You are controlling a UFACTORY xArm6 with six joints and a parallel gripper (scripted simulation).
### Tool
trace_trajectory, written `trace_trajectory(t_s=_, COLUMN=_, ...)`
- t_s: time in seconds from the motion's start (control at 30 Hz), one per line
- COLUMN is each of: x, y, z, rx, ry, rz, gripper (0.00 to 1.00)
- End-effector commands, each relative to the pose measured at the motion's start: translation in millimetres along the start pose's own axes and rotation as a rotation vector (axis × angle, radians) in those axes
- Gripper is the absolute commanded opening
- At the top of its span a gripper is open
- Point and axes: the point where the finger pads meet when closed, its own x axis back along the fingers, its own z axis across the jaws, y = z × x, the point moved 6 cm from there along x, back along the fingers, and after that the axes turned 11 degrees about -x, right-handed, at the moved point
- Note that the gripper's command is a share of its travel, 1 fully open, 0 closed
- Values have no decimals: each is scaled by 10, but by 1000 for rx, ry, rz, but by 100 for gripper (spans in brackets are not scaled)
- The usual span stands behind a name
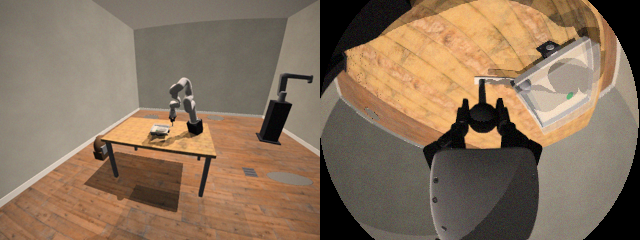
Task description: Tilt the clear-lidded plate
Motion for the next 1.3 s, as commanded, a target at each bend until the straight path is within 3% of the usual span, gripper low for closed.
trace_trajectory(t_s=0.0, x=39, y=15, z=9, rx=-2, ry=0, rz=-5, gripper=0)
trace_trajectory(t_s=1.27, x=51, y=12, z=13, rx=-2, ry=0, rz=-5, gripper=0)
